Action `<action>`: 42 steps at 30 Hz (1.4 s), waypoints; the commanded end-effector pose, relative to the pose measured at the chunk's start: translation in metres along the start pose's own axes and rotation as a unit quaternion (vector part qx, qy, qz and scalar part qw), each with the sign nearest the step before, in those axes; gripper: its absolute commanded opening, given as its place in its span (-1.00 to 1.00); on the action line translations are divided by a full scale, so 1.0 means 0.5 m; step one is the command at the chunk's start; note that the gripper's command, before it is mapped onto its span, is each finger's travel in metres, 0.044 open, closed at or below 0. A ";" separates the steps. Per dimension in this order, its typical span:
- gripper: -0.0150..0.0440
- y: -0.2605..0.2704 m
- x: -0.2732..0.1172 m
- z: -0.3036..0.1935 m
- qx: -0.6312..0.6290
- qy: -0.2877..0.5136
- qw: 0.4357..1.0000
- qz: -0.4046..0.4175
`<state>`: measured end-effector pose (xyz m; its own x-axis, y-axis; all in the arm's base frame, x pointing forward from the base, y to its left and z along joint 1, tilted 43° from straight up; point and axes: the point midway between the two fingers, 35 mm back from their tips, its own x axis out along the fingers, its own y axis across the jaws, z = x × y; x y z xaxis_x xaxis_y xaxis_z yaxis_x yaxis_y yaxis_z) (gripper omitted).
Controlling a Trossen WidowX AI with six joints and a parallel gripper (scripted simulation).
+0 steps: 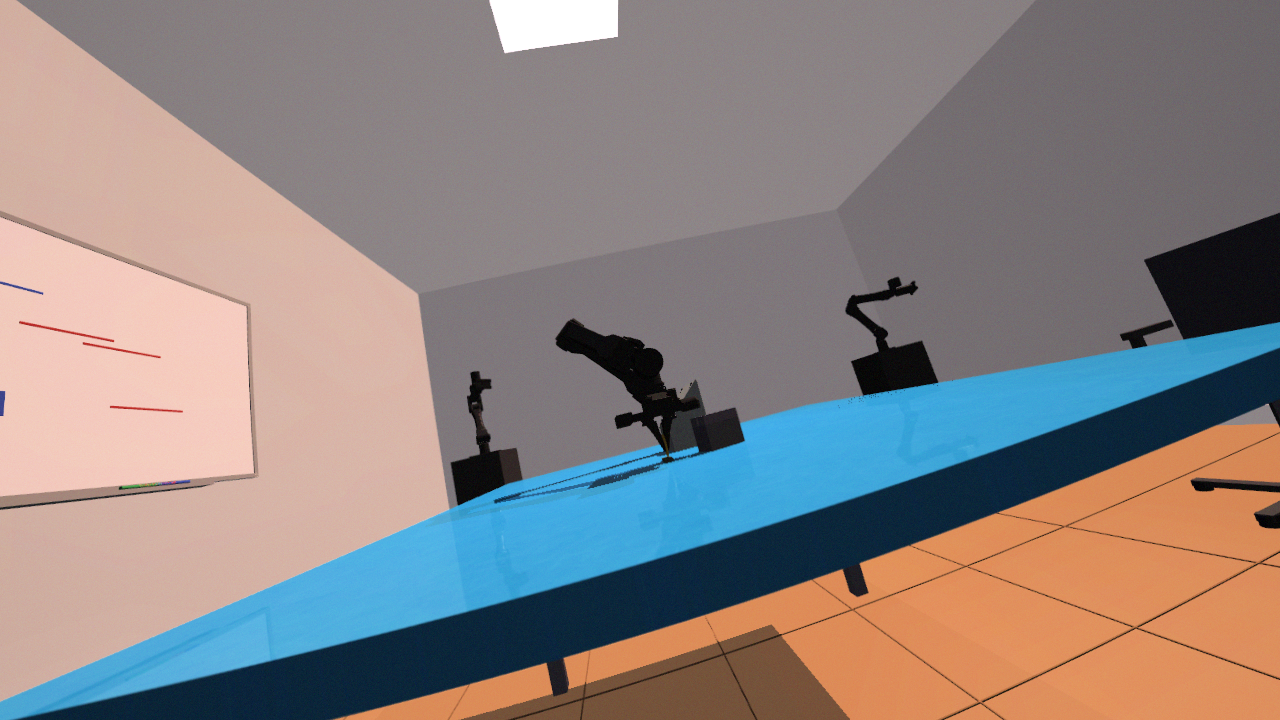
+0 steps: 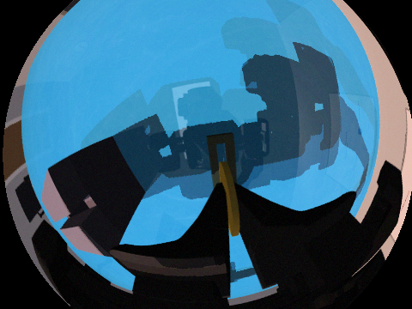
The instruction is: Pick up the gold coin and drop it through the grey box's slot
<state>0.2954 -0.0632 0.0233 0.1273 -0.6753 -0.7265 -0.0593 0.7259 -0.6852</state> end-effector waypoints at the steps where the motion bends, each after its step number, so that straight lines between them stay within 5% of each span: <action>1: -0.49 0.000 -0.024 0.005 0.005 -0.003 1.000 0.002; 33: -0.49 -0.003 -0.169 -0.001 0.007 -0.003 1.000 0.001; 42: -0.49 0.000 -0.169 0.002 0.150 -0.003 0.989 0.002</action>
<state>0.2855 -0.0070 0.0849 0.1346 -0.6751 -0.7254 0.1272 0.7377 -0.6630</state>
